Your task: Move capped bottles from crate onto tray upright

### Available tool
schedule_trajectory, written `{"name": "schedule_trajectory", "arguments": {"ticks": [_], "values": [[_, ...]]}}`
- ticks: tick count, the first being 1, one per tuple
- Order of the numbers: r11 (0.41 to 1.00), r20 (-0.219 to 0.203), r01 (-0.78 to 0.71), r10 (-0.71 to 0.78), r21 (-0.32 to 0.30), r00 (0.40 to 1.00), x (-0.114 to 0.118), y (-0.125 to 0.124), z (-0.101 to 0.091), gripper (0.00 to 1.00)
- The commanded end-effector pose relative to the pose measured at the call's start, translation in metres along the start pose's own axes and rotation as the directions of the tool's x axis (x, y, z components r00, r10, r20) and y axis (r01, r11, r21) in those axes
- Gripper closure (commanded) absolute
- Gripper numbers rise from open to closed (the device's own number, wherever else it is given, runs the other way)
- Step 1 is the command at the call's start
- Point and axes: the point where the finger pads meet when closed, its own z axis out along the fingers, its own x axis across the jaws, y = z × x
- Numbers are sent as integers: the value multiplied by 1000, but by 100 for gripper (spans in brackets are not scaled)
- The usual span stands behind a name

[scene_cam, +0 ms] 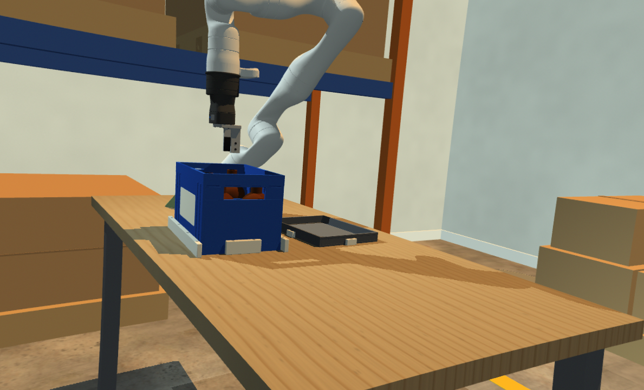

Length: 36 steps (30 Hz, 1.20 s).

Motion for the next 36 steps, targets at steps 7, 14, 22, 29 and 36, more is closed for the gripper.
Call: {"name": "schedule_trajectory", "arguments": {"ticks": [7,14,22,29,36], "values": [[997,0,77,-77,-2,997,-17,11,1,0],[986,0,165,-165,-3,986,-36,24,3,0],[969,4,249,-249,-7,969,-51,32,4,0],[942,4,334,-334,-7,942,-72,43,6,0],[916,9,402,-402,-9,916,-81,48,7,0]]}}
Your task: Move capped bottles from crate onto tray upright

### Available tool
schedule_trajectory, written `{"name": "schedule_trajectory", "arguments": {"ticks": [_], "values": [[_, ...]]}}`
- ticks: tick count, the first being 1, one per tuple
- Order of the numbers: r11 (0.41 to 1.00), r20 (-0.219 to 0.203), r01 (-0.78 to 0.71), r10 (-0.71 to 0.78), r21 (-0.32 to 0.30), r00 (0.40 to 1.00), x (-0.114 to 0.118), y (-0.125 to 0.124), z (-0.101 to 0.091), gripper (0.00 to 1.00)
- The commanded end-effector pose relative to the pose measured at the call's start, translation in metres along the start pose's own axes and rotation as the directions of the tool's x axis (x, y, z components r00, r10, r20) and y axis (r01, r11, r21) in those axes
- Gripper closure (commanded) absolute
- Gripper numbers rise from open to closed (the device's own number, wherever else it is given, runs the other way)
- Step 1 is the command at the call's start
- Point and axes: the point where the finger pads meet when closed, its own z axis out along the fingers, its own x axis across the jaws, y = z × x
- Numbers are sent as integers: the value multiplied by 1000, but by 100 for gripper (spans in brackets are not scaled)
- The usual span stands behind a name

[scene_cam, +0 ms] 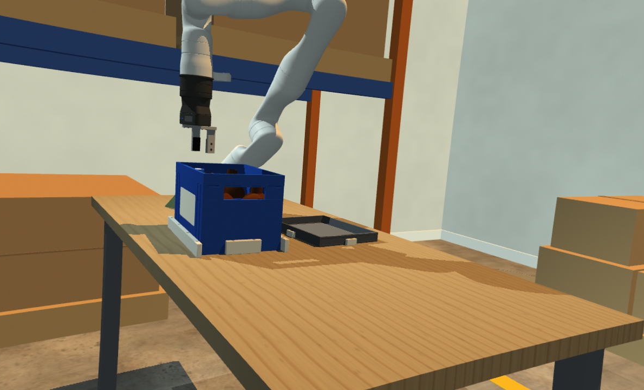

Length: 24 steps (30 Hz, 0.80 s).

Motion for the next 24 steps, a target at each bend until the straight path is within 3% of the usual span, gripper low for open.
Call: {"name": "schedule_trajectory", "arguments": {"ticks": [1,24], "values": [[1000,0,21,-21,-2,1000,-1,1,0,0],[958,-4,287,-287,-3,958,-9,2,0,0]]}}
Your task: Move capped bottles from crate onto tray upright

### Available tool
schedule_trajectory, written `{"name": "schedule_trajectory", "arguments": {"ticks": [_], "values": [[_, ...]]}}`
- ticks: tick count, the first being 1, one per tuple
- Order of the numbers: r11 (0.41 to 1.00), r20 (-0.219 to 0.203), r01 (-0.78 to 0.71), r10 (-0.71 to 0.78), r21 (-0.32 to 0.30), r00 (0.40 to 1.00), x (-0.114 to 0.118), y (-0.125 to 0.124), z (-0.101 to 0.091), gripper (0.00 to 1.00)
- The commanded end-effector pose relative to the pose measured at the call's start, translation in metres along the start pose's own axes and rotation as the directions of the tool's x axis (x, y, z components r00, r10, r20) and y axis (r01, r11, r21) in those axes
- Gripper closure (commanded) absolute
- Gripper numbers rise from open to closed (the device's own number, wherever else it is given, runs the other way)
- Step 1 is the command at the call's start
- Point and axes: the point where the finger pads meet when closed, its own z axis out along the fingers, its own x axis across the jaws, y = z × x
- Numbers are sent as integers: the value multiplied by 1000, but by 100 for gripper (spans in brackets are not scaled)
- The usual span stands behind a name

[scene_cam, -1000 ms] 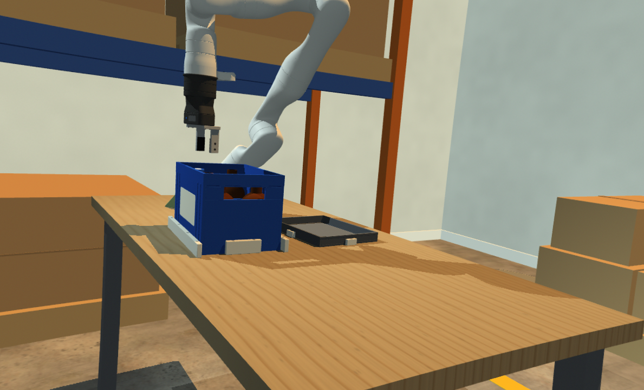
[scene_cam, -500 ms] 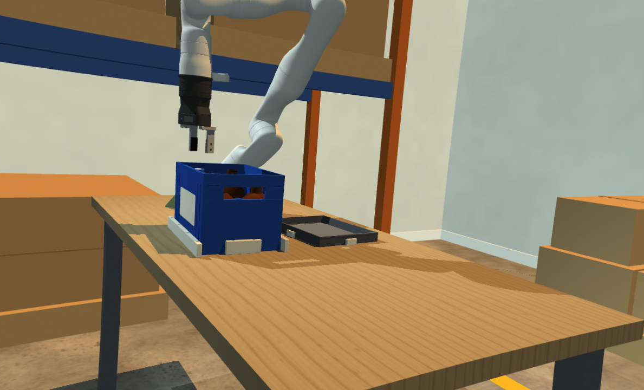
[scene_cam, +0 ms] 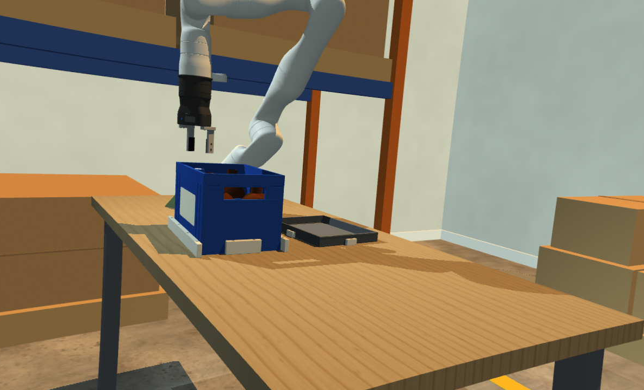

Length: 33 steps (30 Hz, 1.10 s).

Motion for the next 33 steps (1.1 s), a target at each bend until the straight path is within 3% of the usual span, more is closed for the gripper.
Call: {"name": "schedule_trajectory", "arguments": {"ticks": [1,9,33], "values": [[1000,0,24,-24,-4,1000,0,0,-1,0],[995,-1,100,-100,-4,995,-1,0,-2,0],[994,0,106,-106,-6,994,0,-1,34,0]]}}
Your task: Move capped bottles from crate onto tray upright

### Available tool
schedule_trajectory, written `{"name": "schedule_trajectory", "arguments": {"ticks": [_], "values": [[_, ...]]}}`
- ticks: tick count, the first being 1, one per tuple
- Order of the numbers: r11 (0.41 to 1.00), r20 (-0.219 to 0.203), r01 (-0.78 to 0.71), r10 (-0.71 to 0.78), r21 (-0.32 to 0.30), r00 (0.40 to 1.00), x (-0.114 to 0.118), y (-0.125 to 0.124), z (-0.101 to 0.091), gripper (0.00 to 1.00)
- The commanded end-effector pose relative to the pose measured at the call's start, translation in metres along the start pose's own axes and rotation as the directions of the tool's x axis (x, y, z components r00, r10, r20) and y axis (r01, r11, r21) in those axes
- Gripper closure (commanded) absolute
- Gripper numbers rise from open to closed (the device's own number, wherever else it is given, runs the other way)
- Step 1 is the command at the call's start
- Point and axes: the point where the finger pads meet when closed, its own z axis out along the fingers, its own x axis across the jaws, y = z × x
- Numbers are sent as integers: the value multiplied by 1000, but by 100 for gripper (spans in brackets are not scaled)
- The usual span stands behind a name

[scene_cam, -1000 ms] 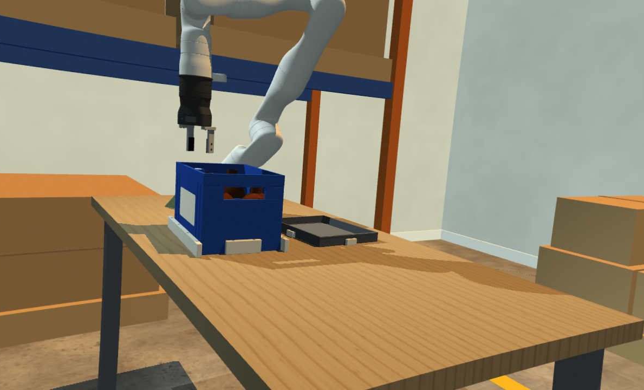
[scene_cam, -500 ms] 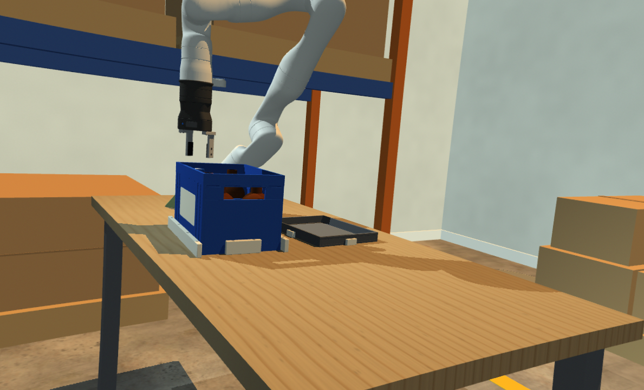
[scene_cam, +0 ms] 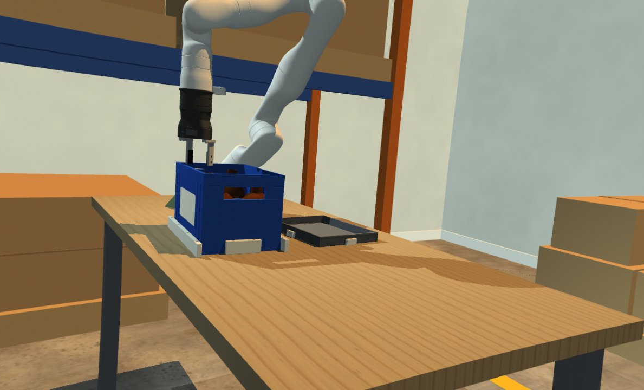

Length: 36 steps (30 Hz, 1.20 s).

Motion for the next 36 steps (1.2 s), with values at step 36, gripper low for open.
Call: {"name": "schedule_trajectory", "arguments": {"ticks": [36], "values": [[1000,-2,0,0,3,1000,1,-1,39,0]]}}
